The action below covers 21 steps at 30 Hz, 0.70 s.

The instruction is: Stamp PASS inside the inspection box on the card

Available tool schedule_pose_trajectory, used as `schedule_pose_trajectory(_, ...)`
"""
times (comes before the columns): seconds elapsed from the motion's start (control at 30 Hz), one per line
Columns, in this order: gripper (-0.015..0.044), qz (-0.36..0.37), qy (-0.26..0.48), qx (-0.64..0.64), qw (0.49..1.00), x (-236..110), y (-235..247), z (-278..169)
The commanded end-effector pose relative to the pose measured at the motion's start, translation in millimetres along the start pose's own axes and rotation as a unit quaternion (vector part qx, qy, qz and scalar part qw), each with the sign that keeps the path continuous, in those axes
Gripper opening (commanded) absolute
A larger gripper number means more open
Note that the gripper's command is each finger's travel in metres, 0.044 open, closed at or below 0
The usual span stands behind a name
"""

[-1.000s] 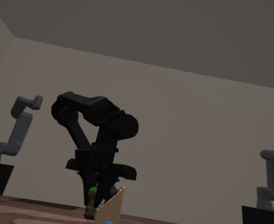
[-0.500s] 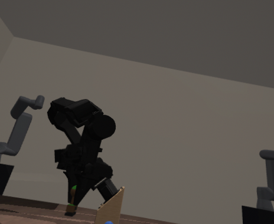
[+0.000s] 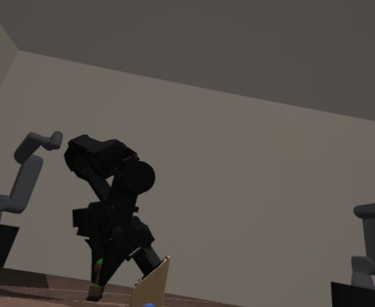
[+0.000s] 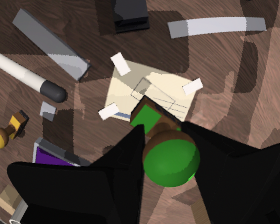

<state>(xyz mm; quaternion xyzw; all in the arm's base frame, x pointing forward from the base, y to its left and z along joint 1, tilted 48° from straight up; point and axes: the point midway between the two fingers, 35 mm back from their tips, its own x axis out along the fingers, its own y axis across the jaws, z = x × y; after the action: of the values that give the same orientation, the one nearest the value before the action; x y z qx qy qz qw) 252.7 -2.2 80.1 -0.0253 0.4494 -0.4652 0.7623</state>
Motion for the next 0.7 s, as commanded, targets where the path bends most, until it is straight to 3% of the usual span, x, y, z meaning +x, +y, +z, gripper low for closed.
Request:
schedule_pose_trajectory(0.0, 0.0, -0.003, -0.001, -0.004, 1.0, 4, -1, -2)
schedule_pose_trajectory(0.67, 0.0, -0.001, 0.0, -0.004, 1.0, 18, 0, -2)
